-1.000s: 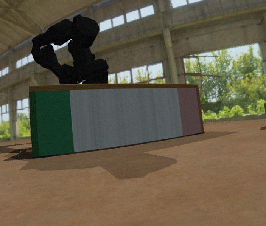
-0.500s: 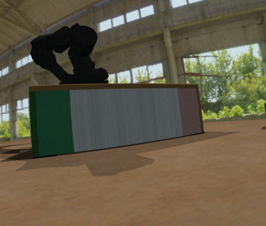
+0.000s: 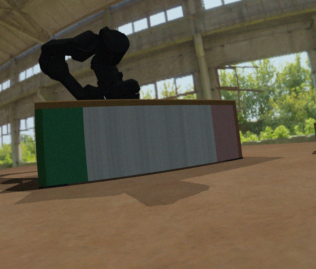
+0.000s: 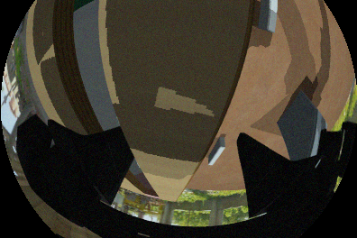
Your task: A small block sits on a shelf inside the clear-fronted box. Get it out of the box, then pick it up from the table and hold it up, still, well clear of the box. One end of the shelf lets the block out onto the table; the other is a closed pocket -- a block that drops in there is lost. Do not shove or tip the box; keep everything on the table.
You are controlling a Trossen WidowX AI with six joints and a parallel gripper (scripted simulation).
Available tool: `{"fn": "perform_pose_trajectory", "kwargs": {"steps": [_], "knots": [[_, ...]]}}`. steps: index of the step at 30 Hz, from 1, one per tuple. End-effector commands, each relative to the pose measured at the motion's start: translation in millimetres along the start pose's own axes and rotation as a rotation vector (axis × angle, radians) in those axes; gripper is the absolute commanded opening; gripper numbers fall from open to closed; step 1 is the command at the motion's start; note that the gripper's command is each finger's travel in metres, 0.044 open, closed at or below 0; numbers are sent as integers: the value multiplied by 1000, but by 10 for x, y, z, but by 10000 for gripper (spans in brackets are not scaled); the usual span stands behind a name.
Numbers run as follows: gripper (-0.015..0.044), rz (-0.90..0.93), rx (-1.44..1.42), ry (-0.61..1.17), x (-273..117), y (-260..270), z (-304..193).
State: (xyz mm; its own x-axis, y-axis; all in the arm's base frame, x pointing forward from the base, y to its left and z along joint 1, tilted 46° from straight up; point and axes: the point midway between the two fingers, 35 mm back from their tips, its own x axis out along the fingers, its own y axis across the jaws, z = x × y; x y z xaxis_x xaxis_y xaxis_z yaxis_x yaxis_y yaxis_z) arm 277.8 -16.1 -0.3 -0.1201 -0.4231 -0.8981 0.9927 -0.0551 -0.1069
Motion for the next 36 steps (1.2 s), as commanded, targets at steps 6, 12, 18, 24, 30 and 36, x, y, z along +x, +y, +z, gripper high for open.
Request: {"fn": "perform_pose_trajectory", "kwargs": {"steps": [6,12,18,24,30,36], "knots": [[400,-11,-2,4,99,-23,-217],[400,-11,-2,5,148,-25,-356],[400,-11,-2,6,198,-26,-499],[400,-11,-2,6,249,-28,-644],[400,-10,-2,7,299,-29,-789],[400,-10,-2,8,349,-31,-932]]}}
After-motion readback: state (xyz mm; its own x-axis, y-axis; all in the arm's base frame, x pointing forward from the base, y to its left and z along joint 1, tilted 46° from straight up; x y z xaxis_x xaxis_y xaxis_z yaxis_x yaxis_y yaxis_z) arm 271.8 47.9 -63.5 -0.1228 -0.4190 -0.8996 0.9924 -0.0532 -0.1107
